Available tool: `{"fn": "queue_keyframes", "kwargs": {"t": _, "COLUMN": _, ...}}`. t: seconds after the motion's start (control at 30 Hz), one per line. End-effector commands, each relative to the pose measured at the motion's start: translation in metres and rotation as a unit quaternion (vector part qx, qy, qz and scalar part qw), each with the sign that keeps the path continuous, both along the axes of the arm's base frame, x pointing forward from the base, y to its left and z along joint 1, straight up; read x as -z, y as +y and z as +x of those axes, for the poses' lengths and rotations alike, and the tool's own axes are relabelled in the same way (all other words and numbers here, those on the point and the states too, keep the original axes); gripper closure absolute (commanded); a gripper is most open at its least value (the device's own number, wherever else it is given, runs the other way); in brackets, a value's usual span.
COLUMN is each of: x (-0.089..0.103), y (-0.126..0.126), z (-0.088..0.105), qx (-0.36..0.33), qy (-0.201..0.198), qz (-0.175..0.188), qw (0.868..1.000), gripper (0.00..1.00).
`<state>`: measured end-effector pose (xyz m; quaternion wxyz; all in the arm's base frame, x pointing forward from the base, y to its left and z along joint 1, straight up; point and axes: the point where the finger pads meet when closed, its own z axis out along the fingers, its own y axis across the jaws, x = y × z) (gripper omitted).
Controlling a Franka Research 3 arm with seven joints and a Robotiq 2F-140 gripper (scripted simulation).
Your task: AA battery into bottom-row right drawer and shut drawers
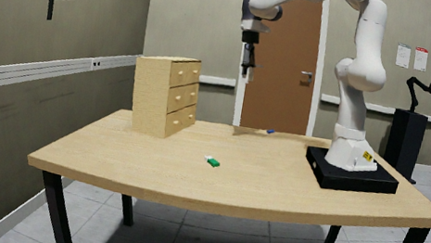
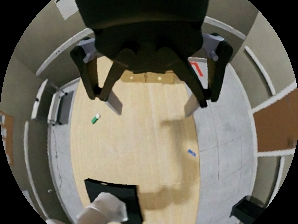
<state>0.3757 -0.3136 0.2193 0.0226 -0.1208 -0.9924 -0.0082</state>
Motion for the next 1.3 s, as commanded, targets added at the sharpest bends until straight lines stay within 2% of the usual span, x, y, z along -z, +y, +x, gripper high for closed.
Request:
{"fn": "queue_keyframes", "kwargs": {"t": 0.0, "x": 0.001, "y": -0.009, "z": 0.013, "qx": 0.03, "qy": -0.023, "qz": -0.015, "qw": 0.999, "gripper": 0.0}}
{"fn": "queue_keyframes", "kwargs": {"t": 0.17, "x": 0.003, "y": -0.01, "z": 0.015, "qx": 0.03, "qy": -0.032, "qz": -0.017, "qw": 0.999, "gripper": 0.0}}
{"fn": "queue_keyframes", "kwargs": {"t": 0.23, "x": 0.007, "y": -0.011, "z": 0.018, "qx": 0.03, "qy": -0.047, "qz": -0.021, "qw": 0.998, "gripper": 0.0}}
{"fn": "queue_keyframes", "kwargs": {"t": 0.33, "x": 0.014, "y": -0.013, "z": 0.026, "qx": 0.03, "qy": -0.086, "qz": -0.032, "qw": 0.995, "gripper": 0.0}}
{"fn": "queue_keyframes", "kwargs": {"t": 0.43, "x": 0.025, "y": -0.017, "z": 0.037, "qx": 0.03, "qy": -0.142, "qz": -0.048, "qw": 0.988, "gripper": 0.0}}
{"fn": "queue_keyframes", "kwargs": {"t": 0.53, "x": 0.029, "y": -0.018, "z": 0.041, "qx": 0.03, "qy": -0.165, "qz": -0.054, "qw": 0.984, "gripper": 0.0}}
{"fn": "queue_keyframes", "kwargs": {"t": 0.73, "x": 0.033, "y": -0.018, "z": 0.045, "qx": 0.029, "qy": -0.182, "qz": -0.058, "qw": 0.981, "gripper": 0.0}}
{"fn": "queue_keyframes", "kwargs": {"t": 1.27, "x": 0.047, "y": -0.022, "z": 0.062, "qx": 0.028, "qy": -0.266, "qz": -0.078, "qw": 0.961, "gripper": 0.0}}
